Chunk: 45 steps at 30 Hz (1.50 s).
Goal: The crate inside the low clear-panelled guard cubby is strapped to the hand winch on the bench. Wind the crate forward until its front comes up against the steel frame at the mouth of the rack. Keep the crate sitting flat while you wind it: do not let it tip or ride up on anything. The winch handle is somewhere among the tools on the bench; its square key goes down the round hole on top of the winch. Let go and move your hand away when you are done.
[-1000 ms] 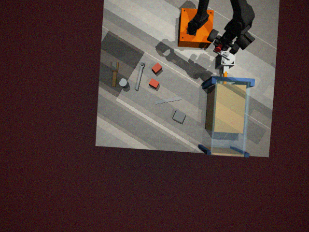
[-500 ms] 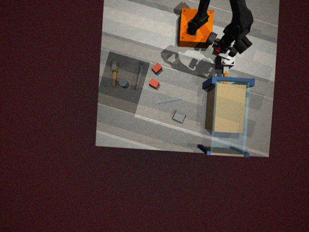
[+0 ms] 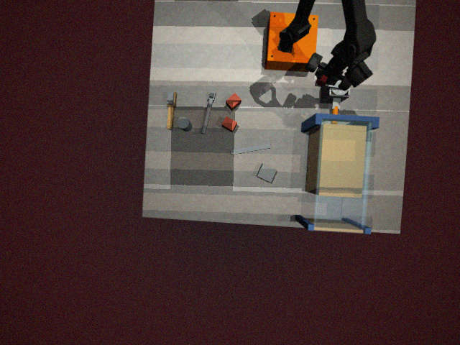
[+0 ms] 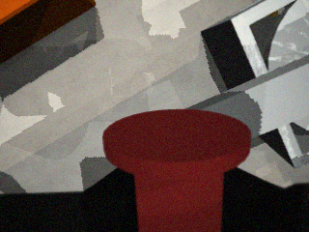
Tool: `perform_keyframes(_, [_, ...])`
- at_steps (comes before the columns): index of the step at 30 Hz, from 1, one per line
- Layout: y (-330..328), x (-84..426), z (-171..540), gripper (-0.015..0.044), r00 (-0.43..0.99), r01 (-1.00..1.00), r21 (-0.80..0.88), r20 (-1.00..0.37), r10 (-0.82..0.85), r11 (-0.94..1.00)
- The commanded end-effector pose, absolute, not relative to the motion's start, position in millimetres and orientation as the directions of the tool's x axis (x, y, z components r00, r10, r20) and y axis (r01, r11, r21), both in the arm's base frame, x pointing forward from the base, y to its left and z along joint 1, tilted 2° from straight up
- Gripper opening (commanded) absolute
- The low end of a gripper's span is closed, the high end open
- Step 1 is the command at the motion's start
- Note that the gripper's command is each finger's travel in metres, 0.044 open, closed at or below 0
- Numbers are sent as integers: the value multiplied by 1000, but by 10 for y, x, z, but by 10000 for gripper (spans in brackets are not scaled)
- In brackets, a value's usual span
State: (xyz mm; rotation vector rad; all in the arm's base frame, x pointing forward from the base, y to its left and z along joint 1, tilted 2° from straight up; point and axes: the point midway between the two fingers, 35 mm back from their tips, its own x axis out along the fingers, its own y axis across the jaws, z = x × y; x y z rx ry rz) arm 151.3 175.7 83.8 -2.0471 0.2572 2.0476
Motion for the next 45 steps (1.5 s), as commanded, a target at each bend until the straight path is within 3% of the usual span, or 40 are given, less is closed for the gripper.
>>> perform_keyframes(1, [1787, 1654, 858, 0, 34, -291, -52, -998, 44, -955])
perform_keyframes(45, [2086, 2134, 895, 0, 38, -291, -56, -998, 47, -955])
